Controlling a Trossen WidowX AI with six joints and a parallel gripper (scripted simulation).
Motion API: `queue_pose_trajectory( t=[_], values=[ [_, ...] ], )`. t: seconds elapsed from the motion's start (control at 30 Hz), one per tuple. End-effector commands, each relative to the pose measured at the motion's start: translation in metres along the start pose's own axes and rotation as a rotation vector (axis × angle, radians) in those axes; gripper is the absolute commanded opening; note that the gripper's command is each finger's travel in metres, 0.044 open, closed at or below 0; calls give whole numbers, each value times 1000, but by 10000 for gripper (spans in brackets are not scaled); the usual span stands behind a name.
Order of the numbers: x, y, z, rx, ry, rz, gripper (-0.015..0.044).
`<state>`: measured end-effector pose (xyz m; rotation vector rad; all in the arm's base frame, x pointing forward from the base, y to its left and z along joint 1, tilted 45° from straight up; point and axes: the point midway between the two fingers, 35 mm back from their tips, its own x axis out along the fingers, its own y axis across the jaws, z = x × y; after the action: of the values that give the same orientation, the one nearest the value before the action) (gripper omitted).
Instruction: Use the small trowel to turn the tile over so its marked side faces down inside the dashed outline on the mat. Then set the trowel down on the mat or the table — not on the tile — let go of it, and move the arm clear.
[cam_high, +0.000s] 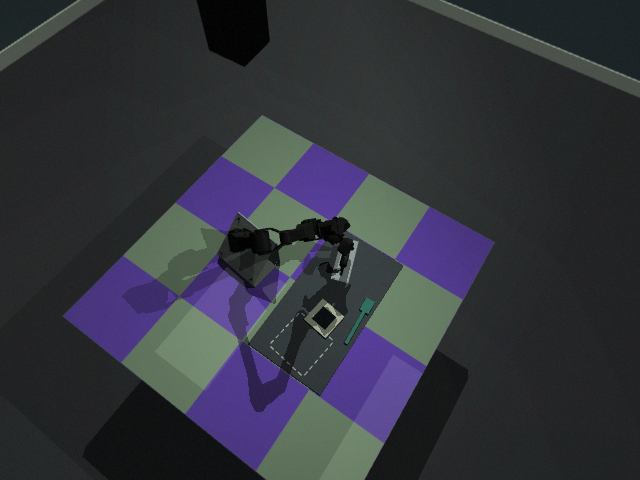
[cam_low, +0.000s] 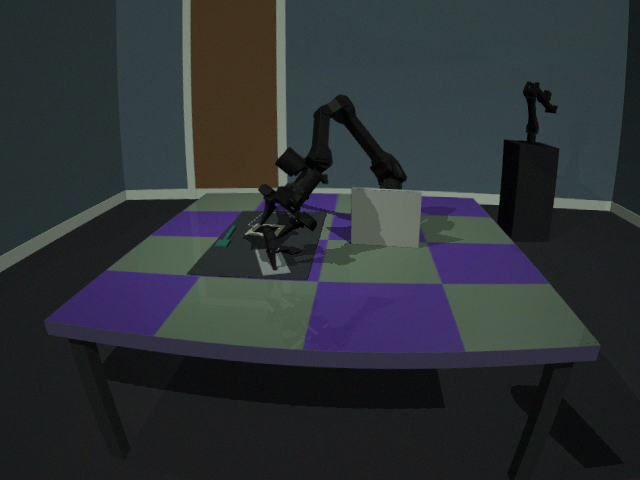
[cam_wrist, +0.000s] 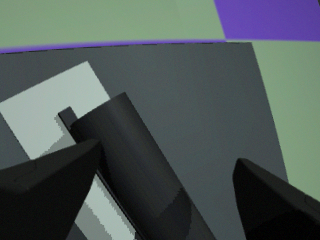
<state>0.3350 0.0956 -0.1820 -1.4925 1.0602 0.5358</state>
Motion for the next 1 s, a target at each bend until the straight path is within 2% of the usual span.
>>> queue_pose_trajectory(
  t=[0.0,0.57,0.97],
  values=[
    [1,6,-18,-121,32,-20,300],
    [-17,0,-47,-664,93,-186,300],
    [-11,-2,-48,-685,98,-191,300]
  ],
)
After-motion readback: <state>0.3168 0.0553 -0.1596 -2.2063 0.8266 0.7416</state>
